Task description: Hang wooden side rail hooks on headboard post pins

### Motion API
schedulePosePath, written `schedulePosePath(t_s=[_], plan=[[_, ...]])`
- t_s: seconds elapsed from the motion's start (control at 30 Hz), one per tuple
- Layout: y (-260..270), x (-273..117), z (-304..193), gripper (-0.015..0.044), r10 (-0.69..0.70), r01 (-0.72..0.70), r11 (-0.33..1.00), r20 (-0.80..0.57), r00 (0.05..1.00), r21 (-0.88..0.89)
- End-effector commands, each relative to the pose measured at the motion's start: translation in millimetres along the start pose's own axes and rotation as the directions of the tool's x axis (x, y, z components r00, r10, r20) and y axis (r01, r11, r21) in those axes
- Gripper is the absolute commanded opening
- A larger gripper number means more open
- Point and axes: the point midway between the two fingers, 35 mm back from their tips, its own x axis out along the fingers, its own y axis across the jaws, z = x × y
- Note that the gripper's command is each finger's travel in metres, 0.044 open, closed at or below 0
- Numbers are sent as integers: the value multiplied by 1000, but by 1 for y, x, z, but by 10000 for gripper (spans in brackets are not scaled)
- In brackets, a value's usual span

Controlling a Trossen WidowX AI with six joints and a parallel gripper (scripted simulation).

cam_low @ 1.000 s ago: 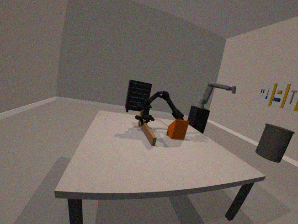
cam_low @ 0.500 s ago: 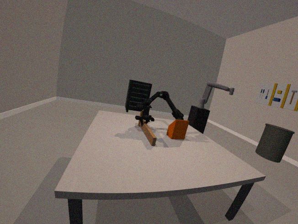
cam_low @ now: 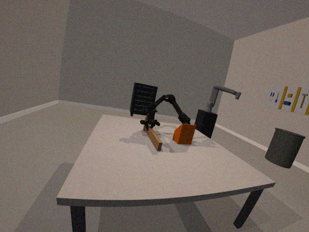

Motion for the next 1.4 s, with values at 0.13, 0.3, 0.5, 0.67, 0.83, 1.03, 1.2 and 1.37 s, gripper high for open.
schedulePosePath(t_s=[0.13,0.3,0.5,0.67,0.83,1.03,1.2,1.37], plan=[[-1,1,-1,0,-2,2,1000,-9,1000,4],[-1,2,-1,0,-2,2,1000,-9,1000,4],[-1,3,-1,0,-2,2,1000,-9,1000,4],[-1,4,-1,0,-2,2,1000,-9,1000,4],[0,3,0,79,0,0,1000,0,1000,-2],[0,3,0,236,0,0,1000,0,1000,-2],[0,-4,1,368,0,0,1000,-1,1000,-1],[0,-37,1,440,-2,2,1000,-6,1000,4]])
